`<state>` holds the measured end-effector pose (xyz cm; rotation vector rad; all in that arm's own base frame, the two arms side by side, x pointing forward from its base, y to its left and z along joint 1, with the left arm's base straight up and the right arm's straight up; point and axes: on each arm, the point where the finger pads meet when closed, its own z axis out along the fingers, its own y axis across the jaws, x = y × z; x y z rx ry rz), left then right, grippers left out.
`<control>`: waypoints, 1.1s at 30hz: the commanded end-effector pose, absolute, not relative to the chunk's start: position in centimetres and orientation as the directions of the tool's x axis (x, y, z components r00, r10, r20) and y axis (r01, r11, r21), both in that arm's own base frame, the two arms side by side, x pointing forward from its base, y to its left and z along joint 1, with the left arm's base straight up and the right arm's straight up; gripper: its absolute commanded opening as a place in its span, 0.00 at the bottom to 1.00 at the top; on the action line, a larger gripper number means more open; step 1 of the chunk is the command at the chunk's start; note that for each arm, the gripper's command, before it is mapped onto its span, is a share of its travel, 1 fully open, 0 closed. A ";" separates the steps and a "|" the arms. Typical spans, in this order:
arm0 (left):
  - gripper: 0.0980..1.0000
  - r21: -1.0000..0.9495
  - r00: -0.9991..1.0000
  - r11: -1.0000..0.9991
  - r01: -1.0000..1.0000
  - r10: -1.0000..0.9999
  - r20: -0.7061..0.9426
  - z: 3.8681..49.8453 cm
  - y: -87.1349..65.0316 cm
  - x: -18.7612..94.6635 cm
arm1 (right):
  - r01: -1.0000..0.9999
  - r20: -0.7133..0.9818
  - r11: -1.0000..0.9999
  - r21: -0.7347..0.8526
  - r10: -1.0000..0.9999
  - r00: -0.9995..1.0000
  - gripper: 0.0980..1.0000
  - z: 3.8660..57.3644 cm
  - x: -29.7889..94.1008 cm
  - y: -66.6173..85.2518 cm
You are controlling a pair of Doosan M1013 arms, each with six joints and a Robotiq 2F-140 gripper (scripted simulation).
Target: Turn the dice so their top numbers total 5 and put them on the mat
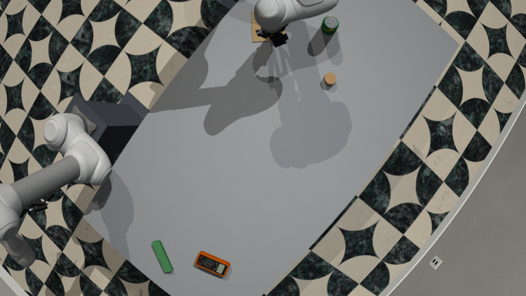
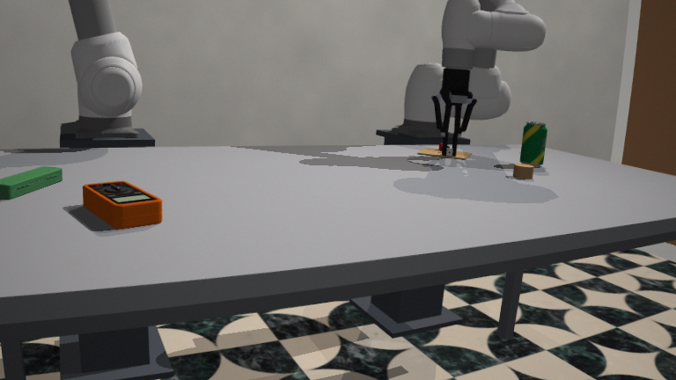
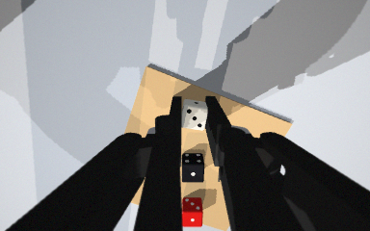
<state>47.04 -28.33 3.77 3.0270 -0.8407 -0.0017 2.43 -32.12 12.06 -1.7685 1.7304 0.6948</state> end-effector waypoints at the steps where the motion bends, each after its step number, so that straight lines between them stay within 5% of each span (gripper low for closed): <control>1: 0.09 0.000 0.857 -0.857 -0.516 -0.516 0.000 3.8 -28.3 47.1 | -0.999 -0.706 -0.006 -0.038 -0.707 0.031 1.00 12.1 2.4 -32.2; 33: 0.21 0.000 0.857 -0.857 -0.516 -0.516 0.000 3.8 -28.3 47.1 | -0.999 -0.706 -0.006 -0.038 -0.707 0.031 1.00 12.1 2.4 -32.2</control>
